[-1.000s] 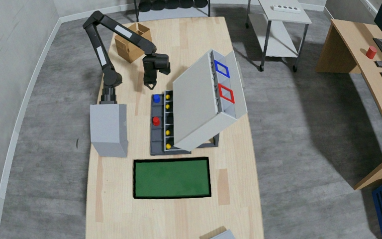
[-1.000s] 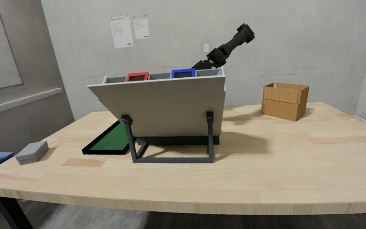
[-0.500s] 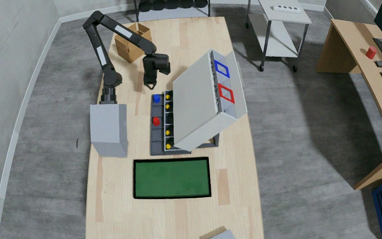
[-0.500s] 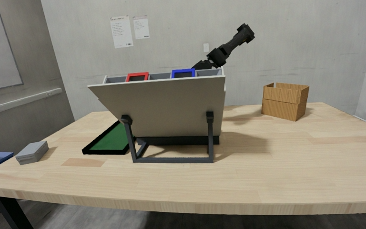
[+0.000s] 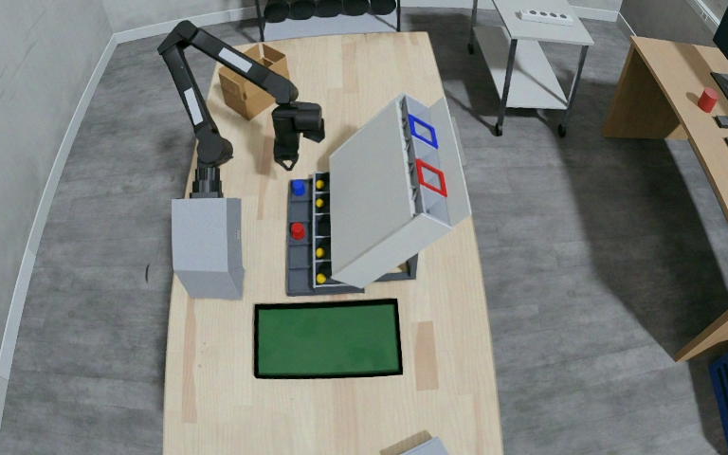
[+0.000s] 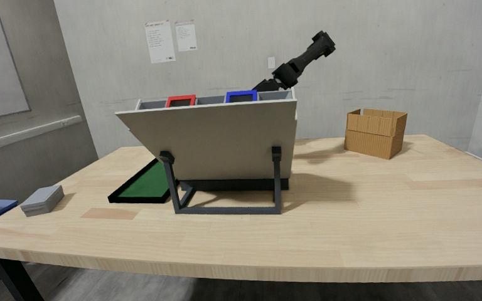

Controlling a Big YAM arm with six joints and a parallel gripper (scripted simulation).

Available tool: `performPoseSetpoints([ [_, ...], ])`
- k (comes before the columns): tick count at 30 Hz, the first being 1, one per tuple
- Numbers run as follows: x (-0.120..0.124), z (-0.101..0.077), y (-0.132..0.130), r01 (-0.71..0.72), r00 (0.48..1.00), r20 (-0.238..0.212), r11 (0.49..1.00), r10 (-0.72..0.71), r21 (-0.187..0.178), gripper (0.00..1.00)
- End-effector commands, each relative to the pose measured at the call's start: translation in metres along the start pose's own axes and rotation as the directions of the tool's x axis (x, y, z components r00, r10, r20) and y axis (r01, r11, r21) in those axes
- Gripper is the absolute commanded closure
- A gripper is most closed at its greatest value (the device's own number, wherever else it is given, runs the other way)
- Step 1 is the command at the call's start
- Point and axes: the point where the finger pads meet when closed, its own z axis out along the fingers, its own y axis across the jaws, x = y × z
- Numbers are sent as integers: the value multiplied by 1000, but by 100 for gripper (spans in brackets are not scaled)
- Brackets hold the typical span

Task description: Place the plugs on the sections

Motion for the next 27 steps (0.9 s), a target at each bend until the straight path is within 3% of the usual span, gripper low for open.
performPoseSetpoints([
  [1,-15,-9,6,23,999,26,1000,-23,4,41],
  [27,-23,-14,9,24,999,25,1000,-24,3,41],
])
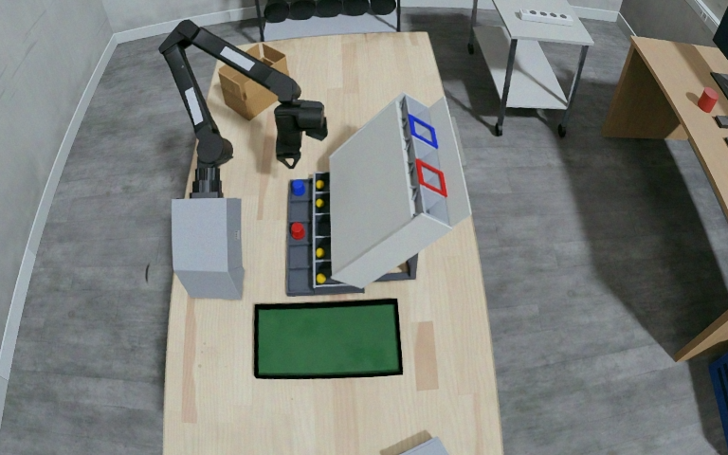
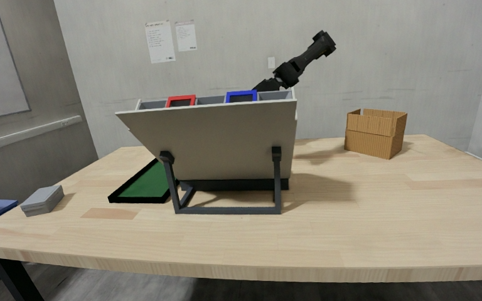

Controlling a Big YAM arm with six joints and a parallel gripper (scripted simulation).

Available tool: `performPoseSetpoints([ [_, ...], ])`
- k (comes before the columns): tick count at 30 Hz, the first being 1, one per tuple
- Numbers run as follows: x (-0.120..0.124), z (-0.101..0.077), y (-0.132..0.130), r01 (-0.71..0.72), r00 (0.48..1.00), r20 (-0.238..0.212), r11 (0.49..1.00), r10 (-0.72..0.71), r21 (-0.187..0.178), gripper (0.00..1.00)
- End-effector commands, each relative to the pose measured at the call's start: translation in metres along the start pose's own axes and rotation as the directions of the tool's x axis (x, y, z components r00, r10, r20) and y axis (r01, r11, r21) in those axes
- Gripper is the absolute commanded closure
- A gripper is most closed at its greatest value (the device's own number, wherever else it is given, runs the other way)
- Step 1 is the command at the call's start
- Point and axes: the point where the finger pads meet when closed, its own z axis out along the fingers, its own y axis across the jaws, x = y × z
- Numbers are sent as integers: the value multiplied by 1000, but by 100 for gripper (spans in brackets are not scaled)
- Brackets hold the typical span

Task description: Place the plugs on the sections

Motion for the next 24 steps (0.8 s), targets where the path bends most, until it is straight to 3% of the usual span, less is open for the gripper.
performPoseSetpoints([
  [1,-17,-10,6,25,999,26,1000,-25,3,41],
  [10,-19,-12,6,26,999,25,1000,-26,3,41],
  [24,-59,-89,-97,22,1000,22,1000,-22,3,41],
])
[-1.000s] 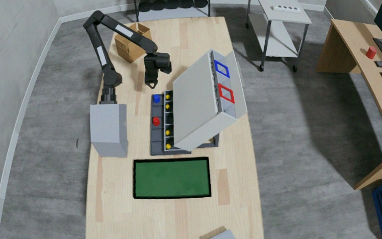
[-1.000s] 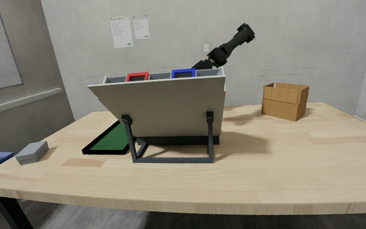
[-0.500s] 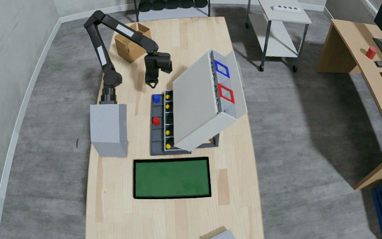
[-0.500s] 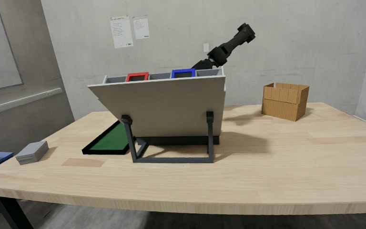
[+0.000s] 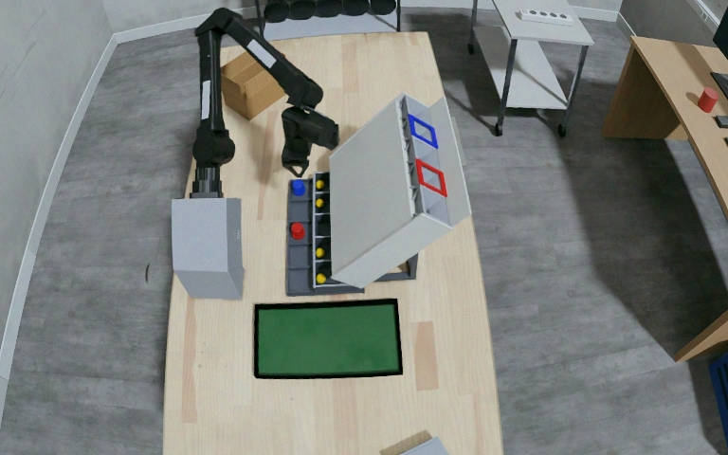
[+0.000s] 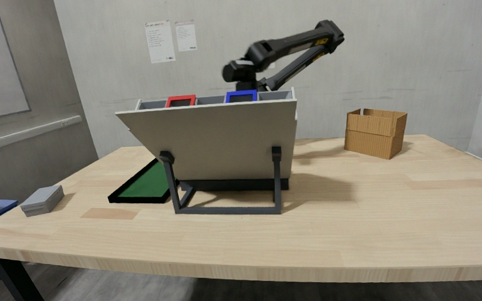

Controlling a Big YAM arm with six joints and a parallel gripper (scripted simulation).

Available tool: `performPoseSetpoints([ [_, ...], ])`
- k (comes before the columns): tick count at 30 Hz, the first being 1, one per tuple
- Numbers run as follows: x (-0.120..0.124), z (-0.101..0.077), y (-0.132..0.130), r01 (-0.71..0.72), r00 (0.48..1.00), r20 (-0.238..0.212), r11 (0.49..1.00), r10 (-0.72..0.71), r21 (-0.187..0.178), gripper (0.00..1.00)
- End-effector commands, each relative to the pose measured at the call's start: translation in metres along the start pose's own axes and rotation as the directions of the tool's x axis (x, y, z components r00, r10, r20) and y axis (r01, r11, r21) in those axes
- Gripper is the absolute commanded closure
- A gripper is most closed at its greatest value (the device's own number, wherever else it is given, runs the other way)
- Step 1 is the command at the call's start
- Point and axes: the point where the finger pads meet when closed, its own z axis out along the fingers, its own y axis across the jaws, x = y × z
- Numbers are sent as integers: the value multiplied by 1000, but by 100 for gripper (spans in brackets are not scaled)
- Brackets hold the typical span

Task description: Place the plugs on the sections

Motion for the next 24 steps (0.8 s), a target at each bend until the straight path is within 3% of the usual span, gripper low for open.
performPoseSetpoints([
  [1,-29,-30,-17,126,992,14,992,-125,-10,41],
  [18,-53,-65,-57,125,992,21,992,-125,-1,41],
  [24,-53,-65,-58,116,993,17,993,-116,-4,41],
])
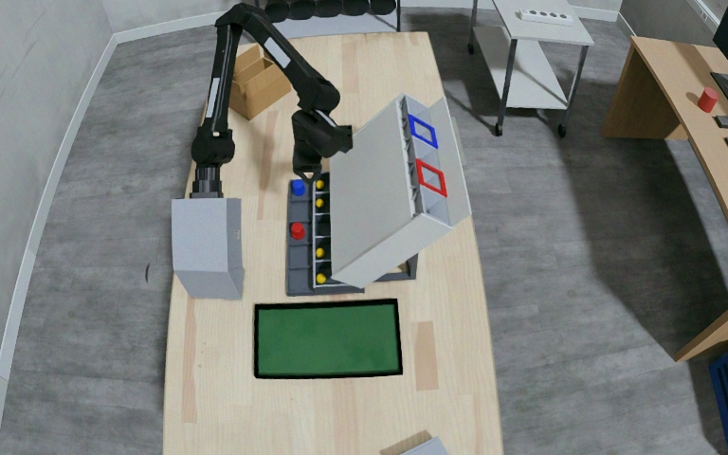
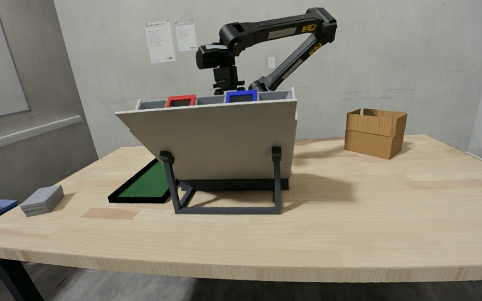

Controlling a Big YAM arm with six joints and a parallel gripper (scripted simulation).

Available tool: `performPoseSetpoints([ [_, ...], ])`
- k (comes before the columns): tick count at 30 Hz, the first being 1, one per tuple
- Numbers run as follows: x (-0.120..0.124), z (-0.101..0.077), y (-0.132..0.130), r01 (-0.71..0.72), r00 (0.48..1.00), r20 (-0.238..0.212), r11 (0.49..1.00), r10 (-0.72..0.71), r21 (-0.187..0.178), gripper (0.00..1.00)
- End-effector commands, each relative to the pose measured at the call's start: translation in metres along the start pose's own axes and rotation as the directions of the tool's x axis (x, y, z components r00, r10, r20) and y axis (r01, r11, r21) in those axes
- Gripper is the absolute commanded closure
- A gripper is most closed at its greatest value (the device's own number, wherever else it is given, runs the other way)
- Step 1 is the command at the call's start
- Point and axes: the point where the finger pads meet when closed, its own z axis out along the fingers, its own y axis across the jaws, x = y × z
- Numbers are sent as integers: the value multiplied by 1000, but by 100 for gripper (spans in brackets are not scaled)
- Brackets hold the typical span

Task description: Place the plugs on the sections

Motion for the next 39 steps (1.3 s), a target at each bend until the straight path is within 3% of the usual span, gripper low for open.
performPoseSetpoints([
  [1,-16,-16,-3,30,999,23,999,-31,20,41],
  [13,-15,-17,-5,6,1000,12,1000,-6,15,41],
  [14,-3,-5,-1,-1,1000,1,1000,1,4,41],
  [39,-3,-5,-2,-2,1000,0,1000,2,3,41],
])
